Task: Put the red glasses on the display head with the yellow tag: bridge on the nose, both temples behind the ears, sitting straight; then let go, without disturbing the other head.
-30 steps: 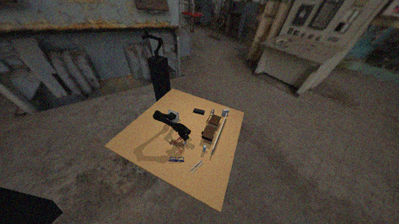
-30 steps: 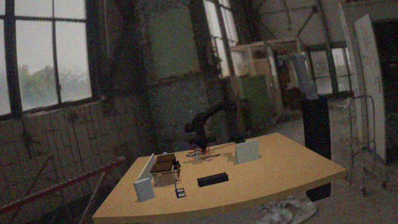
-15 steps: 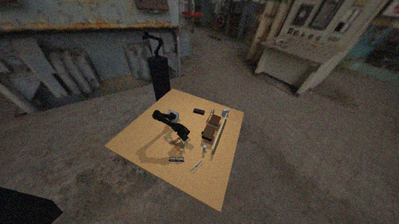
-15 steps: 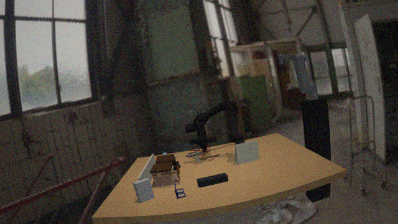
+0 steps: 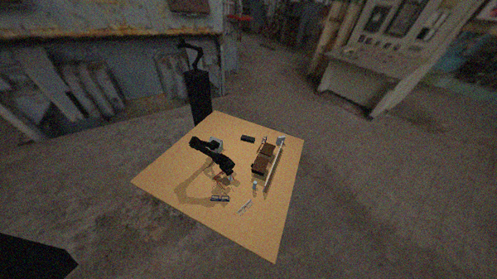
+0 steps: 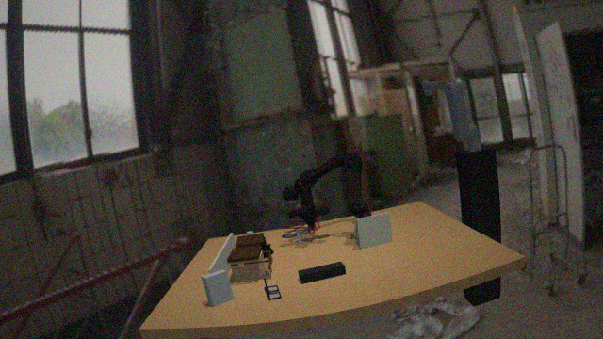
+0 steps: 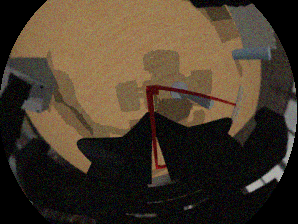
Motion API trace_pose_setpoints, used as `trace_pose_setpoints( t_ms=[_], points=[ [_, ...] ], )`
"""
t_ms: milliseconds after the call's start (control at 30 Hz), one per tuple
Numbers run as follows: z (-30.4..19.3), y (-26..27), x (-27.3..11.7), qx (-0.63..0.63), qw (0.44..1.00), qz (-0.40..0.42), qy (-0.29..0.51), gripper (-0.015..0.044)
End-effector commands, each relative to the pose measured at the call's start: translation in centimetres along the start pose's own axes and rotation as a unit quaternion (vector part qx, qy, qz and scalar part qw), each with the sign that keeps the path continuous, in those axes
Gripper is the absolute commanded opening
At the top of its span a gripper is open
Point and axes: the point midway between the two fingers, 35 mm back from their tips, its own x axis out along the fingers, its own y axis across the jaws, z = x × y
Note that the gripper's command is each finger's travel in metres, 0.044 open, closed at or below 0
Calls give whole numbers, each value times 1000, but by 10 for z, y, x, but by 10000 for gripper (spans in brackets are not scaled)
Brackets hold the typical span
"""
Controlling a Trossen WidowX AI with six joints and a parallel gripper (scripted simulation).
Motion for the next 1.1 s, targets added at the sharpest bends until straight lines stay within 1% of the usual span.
trace_pose_setpoints(
  t_ms=[0, 633, 1067],
  points=[
    [-5, 2, -1, 2, 1000, -2, 0, 0],
    [-17, 4, -1, 2, 1000, -3, 0, 0],
    [-15, 4, -1, 2, 1000, -3, 0, 0]
  ],
)
